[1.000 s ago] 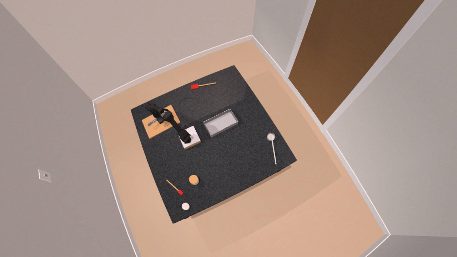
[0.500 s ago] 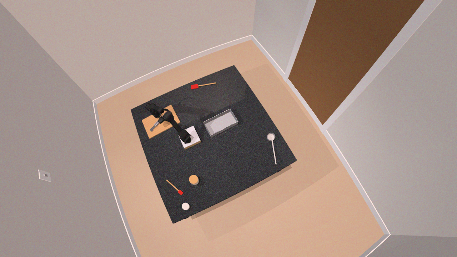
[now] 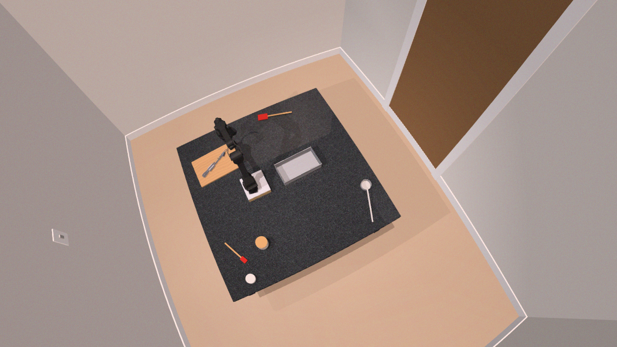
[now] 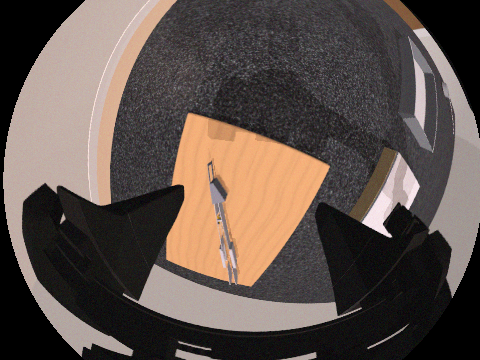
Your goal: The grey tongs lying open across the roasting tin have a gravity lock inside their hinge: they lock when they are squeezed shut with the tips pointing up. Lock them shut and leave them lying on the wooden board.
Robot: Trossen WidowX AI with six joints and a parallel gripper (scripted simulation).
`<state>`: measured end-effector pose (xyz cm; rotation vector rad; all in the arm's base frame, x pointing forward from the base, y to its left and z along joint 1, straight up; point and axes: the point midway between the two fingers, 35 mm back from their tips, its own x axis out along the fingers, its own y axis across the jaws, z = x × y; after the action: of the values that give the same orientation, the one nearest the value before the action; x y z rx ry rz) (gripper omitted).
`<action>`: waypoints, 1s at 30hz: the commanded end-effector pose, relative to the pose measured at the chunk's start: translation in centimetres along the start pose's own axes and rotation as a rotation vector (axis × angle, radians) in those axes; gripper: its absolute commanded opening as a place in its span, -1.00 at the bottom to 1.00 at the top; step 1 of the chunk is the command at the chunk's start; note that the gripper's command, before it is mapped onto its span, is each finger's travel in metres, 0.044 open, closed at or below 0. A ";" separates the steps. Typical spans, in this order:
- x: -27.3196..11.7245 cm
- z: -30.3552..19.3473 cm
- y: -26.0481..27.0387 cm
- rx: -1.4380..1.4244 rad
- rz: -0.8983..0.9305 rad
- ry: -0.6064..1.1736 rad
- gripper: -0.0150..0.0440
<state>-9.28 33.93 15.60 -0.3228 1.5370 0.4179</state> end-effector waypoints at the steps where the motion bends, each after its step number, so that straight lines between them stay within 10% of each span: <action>1: 0.0 -0.2 -0.3 -0.029 -0.018 0.008 1.00; 30: -5.3 -0.1 -0.8 -0.012 -0.003 0.001 1.00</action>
<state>-8.92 32.92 20.82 -0.3367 1.5348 0.4297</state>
